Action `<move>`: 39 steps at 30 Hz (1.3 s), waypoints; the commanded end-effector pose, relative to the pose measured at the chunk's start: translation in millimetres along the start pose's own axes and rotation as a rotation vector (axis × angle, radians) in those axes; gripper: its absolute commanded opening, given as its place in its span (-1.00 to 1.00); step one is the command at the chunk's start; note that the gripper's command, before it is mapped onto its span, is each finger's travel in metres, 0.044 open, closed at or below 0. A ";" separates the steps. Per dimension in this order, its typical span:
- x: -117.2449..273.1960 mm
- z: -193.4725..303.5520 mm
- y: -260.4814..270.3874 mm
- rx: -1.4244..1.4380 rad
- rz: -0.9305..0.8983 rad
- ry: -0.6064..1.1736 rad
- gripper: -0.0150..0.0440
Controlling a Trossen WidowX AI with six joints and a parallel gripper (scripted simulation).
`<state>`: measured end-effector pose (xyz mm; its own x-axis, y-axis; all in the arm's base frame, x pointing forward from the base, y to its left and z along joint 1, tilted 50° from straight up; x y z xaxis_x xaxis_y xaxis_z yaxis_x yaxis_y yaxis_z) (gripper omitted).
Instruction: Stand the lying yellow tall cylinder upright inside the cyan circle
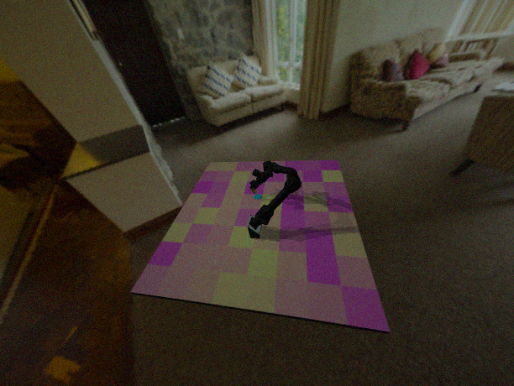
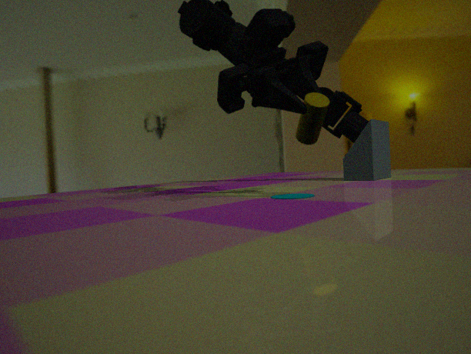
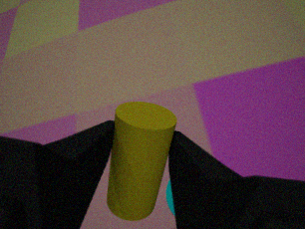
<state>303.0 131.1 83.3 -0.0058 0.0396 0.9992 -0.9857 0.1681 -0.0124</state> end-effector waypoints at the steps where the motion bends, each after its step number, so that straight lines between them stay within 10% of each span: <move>1: 1.5 0.6 0.6 0.012 0.002 -0.034 -0.14; 39: 7.7 20.3 0.2 0.082 0.060 -0.307 -0.14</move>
<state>300.2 111.4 90.0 -0.0940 -0.2299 0.9687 -0.9918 0.1058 -0.0711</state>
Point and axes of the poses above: the point midway between the two fingers, 35 mm back from their tips, its own x axis back along the fingers, its own y axis across the jaws, z = x × y, the point moved 7 cm from there along x, back along the fingers, and after that the axes turned 5 degrees about x, right-handed, at the moved point
